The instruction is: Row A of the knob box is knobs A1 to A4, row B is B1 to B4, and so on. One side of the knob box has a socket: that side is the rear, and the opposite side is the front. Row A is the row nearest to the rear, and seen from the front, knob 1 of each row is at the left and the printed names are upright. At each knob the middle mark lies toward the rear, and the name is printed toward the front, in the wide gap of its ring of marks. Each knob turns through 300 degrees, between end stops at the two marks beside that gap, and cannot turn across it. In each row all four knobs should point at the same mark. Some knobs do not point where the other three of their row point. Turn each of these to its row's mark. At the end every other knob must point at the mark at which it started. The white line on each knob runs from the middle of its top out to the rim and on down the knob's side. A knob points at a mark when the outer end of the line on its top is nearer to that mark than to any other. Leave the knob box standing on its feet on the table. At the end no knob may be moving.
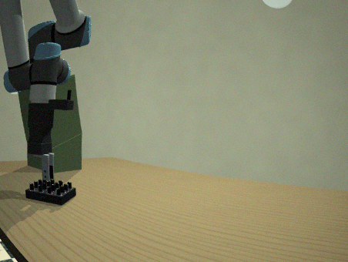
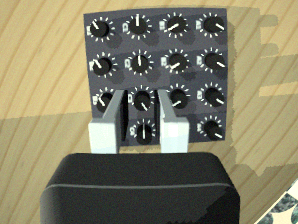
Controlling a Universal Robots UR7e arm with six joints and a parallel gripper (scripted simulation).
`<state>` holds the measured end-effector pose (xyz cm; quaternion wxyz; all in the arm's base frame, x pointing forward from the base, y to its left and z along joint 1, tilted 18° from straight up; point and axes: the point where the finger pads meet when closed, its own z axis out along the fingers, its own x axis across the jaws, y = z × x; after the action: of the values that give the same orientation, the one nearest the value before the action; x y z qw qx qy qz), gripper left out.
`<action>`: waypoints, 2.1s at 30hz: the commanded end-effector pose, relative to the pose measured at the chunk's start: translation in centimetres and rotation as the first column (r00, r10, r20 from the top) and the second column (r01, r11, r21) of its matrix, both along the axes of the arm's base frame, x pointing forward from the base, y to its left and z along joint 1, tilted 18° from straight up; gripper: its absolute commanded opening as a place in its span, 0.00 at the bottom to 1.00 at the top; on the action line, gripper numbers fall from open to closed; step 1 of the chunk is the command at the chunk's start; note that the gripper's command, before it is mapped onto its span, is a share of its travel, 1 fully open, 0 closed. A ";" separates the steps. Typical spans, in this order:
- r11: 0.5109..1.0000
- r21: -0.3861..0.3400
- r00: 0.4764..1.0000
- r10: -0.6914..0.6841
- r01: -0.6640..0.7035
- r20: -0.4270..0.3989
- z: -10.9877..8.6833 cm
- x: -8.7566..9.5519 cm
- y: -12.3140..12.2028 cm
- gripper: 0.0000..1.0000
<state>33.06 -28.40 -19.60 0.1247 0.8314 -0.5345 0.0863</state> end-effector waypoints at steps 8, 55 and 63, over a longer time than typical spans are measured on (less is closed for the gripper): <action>1.000 -0.004 1.000 -0.001 0.001 0.003 0.1 0.1 -0.3 0.46; 1.000 -0.003 1.000 -0.001 0.001 0.003 -1.2 0.1 -0.6 0.46; 1.000 -0.003 1.000 -0.001 0.001 0.003 -1.2 0.1 -0.6 0.46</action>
<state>33.10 -28.85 -20.89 0.1248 0.8314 -0.5345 0.0865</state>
